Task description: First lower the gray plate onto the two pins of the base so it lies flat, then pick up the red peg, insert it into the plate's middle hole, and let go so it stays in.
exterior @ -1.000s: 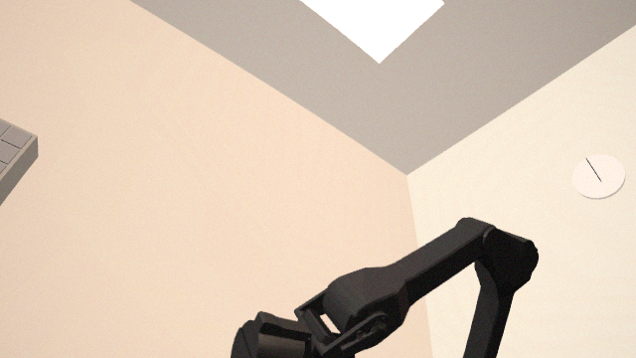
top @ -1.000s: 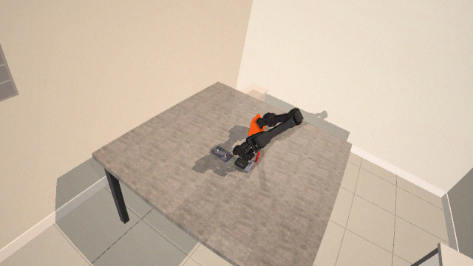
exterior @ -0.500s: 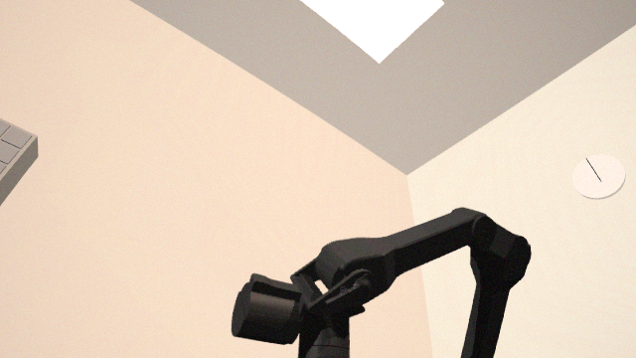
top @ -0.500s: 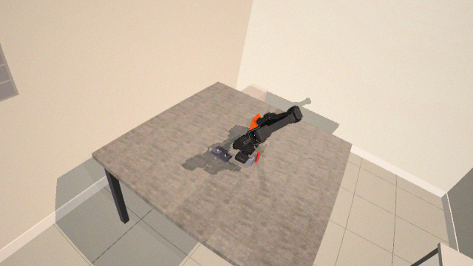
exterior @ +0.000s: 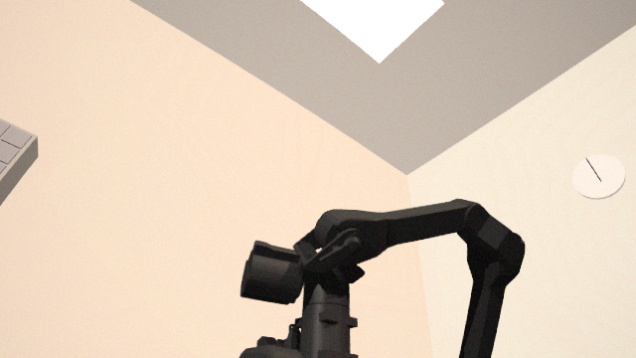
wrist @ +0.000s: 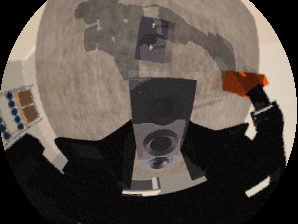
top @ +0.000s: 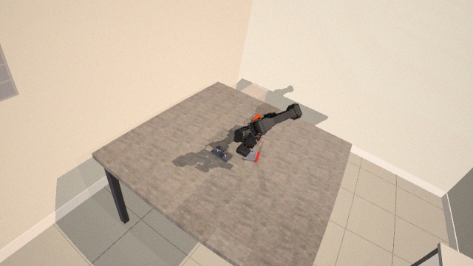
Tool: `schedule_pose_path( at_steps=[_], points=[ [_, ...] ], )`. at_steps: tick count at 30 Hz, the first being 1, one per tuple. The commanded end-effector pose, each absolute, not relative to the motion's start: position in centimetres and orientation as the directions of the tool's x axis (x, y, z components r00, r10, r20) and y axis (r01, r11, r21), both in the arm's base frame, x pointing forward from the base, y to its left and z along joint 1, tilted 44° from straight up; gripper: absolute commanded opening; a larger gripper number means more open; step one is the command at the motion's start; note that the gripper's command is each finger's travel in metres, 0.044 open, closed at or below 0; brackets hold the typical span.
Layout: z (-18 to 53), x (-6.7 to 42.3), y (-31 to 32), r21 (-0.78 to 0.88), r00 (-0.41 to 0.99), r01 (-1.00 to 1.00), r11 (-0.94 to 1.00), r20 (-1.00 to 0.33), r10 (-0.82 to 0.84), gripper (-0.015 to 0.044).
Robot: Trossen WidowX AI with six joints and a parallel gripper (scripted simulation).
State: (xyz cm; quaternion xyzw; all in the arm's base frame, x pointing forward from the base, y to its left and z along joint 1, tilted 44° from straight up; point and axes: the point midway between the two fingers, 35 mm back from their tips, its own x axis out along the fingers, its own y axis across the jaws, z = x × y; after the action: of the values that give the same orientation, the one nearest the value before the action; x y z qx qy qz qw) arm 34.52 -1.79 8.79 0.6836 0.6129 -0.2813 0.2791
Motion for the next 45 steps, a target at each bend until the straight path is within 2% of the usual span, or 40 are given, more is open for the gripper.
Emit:
schedule_pose_path(
  at_steps=[1,12,45],
  points=[
    [10.3,34.3,-3.0,0.056,0.104,0.994,-0.092,-0.730,0.676,0.0000],
    [11.2,33.9,-4.0,0.054,0.103,0.994,-0.094,-0.728,0.678,0.0000],
    [1.2,34.3,-8.0,-0.007,0.105,0.987,-0.161,-0.732,0.674,0.0000]
  ],
)
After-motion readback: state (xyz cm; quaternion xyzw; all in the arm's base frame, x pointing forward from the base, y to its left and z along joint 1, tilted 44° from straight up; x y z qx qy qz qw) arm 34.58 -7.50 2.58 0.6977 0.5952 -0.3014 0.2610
